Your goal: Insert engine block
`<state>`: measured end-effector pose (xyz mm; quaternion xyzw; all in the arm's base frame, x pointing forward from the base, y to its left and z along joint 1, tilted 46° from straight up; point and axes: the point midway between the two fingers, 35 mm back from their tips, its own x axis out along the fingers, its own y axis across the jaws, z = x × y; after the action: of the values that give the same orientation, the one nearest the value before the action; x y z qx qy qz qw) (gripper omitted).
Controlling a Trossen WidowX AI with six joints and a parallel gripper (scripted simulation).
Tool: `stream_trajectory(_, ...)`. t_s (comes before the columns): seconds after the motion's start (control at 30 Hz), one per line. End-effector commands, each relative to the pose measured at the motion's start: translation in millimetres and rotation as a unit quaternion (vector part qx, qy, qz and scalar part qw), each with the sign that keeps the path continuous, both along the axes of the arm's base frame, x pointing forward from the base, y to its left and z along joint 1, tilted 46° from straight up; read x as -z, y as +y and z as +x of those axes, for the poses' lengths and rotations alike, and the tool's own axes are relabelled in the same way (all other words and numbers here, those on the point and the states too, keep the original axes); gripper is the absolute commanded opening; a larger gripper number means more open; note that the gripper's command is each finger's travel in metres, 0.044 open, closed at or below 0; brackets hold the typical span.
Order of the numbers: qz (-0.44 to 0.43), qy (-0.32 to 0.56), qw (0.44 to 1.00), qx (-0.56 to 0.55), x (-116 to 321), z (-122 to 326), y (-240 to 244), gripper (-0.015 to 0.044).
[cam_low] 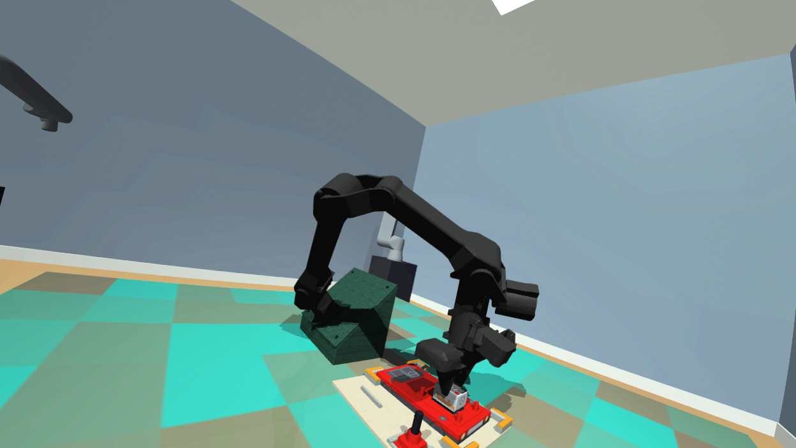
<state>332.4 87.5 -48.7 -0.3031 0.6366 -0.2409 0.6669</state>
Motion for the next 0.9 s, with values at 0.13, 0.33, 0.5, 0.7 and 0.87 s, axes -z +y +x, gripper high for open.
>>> stream_trajectory(0.13,-0.002,0.002,1.0,-0.002,1.8,0.2,-1.9,0.0159)
stream_trajectory(0.33,-0.002,0.002,1.0,-0.003,2.7,0.3,-2.8,0.0159)
stream_trajectory(0.5,-0.002,0.002,1.0,-0.003,3.5,0.5,-3.6,0.0159)
stream_trajectory(0.7,-0.002,0.002,1.0,-0.002,4.4,0.6,-4.5,0.0159)
stream_trajectory(0.87,0.0,0.0,1.0,0.0,3.9,0.5,-4.0,0.0185)
